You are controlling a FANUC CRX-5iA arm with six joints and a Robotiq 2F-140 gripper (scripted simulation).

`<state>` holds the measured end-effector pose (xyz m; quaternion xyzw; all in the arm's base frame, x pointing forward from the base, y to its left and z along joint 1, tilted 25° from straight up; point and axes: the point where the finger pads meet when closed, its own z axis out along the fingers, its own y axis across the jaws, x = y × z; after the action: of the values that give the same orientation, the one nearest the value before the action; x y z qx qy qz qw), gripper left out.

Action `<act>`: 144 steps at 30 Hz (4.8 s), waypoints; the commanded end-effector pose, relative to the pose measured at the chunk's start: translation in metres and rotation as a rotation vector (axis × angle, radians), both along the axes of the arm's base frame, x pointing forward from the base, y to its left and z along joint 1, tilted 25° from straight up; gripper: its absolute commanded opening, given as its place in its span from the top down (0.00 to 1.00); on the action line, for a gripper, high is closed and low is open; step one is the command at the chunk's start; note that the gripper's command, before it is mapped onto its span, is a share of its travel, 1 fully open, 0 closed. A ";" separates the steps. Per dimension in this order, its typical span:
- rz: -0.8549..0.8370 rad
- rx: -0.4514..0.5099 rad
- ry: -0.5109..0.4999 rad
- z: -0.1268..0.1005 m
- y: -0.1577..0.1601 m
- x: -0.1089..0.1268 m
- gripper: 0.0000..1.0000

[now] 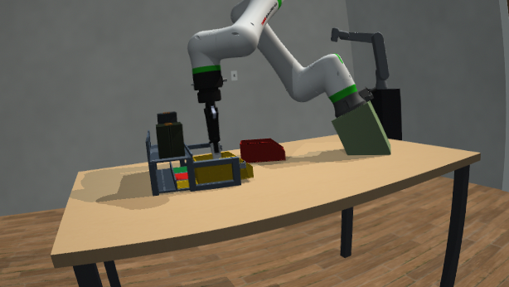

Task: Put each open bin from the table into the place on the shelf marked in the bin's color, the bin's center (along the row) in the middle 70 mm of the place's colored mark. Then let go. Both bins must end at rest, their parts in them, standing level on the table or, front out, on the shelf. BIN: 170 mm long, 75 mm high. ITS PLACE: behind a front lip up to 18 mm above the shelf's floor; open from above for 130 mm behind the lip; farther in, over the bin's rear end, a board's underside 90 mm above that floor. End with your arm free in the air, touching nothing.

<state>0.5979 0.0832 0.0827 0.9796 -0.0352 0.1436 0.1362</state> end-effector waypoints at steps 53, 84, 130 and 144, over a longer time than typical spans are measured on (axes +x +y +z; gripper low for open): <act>0.000 0.000 0.000 0.018 0.006 -0.006 0.94; 0.000 0.000 0.000 0.061 0.019 -0.021 0.94; 0.000 0.000 0.000 0.091 0.028 -0.031 0.94; 0.000 0.000 0.000 0.091 0.028 -0.031 1.00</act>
<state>0.5671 0.1111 0.1736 0.9796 -0.0352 0.1436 0.1362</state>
